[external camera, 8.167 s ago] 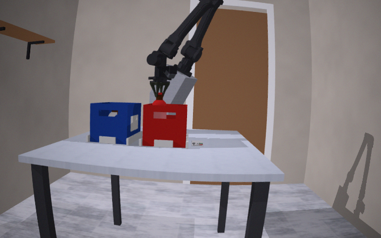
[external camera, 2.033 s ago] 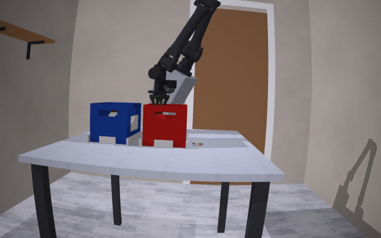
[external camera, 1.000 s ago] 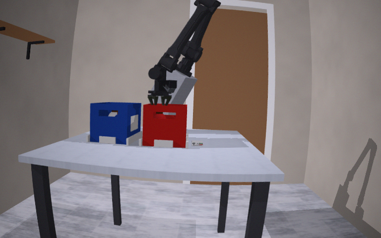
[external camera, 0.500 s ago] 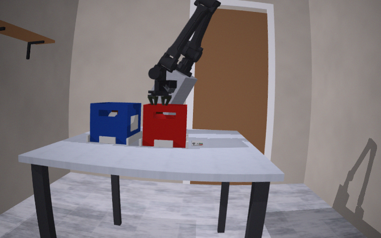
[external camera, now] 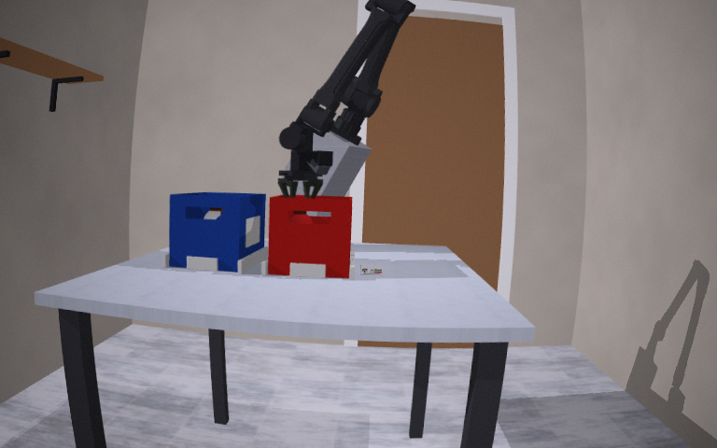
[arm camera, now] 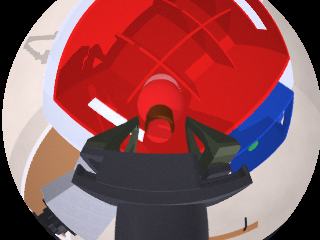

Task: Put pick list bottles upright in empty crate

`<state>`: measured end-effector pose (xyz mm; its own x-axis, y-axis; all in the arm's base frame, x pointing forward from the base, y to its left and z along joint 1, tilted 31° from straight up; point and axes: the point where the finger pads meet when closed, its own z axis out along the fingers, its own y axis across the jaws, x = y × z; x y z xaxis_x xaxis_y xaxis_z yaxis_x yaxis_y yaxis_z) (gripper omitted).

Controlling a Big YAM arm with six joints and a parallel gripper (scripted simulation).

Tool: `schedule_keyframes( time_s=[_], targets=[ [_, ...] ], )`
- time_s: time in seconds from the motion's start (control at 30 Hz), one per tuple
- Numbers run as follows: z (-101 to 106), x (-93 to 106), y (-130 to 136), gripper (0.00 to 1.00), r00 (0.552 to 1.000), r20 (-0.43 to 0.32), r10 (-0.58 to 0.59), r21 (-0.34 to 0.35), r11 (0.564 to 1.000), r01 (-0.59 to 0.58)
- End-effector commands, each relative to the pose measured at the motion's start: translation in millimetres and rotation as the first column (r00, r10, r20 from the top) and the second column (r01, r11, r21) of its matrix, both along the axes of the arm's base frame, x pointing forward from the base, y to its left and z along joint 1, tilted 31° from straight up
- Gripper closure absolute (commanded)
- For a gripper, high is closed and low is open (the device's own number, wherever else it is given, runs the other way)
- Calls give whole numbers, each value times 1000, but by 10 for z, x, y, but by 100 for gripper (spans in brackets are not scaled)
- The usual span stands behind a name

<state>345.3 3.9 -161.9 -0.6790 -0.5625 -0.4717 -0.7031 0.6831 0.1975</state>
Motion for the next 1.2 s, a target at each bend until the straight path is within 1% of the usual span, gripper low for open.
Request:
schedule_keyframes(
  time_s=[0.0, 0.9, 0.93, 0.97, 1.03, 1.1, 1.17],
  targets=[
    [-52, 61, -107, 39, 1000, 12, -22, -11, 1000, 23],
    [-59, 53, -118, 39, 1000, 16, -13, -14, 1000, 14],
    [4, 26, -125, 39, 1000, 8, -13, -12, 1000, 14],
    [80, 38, -142, 39, 1000, 18, -13, -14, 1000, 14],
    [120, -15, -153, 39, 1000, 11, -13, -12, 1000, 13],
    [166, -27, -174, 39, 1000, 12, -13, -10, 1000, 13],
    [166, -27, -174, 39, 1000, 12, -13, -10, 1000, 13]
  ],
)
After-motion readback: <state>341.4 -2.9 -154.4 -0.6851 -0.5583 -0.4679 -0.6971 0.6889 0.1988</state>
